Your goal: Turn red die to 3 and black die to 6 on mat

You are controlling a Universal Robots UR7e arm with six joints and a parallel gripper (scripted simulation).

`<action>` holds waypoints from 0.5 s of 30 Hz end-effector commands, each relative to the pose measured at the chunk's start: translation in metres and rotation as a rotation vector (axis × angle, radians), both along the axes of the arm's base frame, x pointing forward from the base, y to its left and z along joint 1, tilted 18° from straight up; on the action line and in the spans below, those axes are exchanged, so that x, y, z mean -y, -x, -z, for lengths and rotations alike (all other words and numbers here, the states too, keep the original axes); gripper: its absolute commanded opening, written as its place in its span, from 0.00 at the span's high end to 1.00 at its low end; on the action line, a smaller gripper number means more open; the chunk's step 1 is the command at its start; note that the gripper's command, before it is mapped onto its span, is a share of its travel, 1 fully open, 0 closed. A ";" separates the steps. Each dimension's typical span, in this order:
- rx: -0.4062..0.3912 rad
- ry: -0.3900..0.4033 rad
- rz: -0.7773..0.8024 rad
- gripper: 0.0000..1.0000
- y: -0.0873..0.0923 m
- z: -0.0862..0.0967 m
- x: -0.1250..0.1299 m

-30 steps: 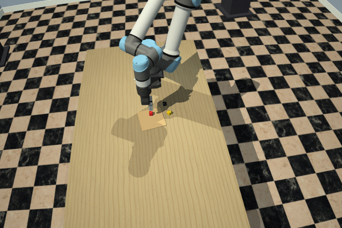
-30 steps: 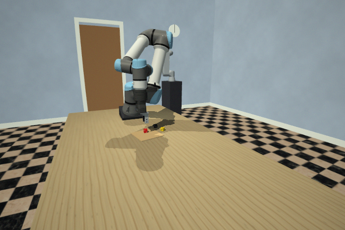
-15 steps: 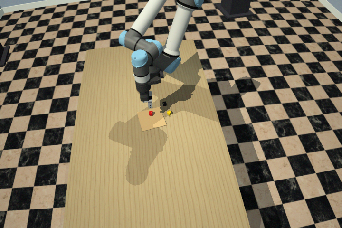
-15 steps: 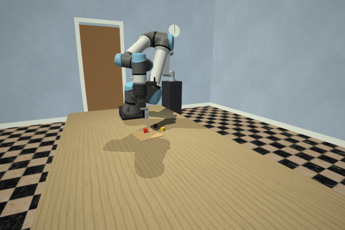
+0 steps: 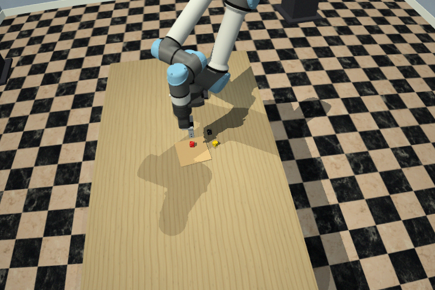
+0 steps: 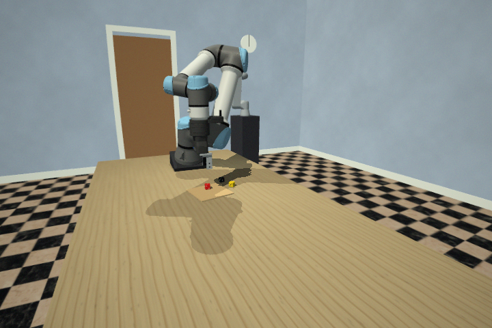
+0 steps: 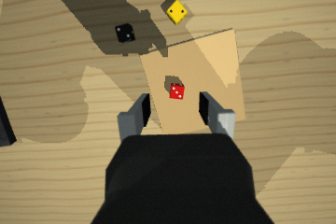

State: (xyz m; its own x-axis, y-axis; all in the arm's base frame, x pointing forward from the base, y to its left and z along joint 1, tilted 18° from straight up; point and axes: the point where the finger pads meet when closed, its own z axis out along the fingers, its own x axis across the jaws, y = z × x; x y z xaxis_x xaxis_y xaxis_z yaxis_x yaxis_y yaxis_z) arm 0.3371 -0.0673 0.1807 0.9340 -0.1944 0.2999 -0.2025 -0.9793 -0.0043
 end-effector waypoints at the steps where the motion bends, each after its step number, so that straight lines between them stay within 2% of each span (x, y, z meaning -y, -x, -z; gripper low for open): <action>1: 0.006 0.005 0.001 0.00 -0.001 -0.004 0.002; 15: 0.009 -0.015 0.066 0.00 0.000 -0.003 -0.005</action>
